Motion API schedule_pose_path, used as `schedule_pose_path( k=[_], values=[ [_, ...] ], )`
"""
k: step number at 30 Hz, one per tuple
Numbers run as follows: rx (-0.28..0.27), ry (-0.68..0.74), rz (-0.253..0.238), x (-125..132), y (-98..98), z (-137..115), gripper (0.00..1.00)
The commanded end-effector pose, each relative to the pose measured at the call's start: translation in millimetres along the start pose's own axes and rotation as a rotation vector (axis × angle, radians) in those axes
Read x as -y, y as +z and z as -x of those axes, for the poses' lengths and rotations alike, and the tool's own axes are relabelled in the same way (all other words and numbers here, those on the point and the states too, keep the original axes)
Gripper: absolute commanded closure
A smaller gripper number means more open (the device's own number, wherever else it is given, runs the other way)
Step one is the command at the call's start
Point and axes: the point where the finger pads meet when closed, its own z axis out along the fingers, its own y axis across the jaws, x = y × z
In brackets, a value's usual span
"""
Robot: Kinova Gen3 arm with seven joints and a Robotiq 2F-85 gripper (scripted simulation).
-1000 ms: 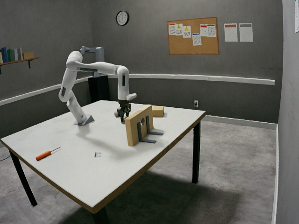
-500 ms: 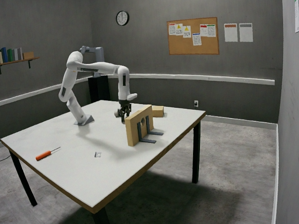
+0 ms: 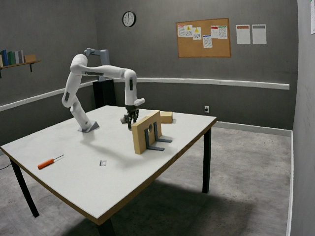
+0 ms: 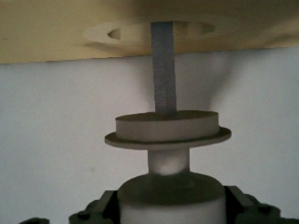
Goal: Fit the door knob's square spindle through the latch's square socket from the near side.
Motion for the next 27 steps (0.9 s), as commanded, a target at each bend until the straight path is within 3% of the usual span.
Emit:
schedule_pose_path(
  k=[1, 27],
  values=[
    [-0.002, 0.001, -0.001, 0.5, -1.0, -2.5, 0.37],
    [-0.003, 0.001, -0.001, 0.5, -1.4, -7.0, 0.37]
  ],
)
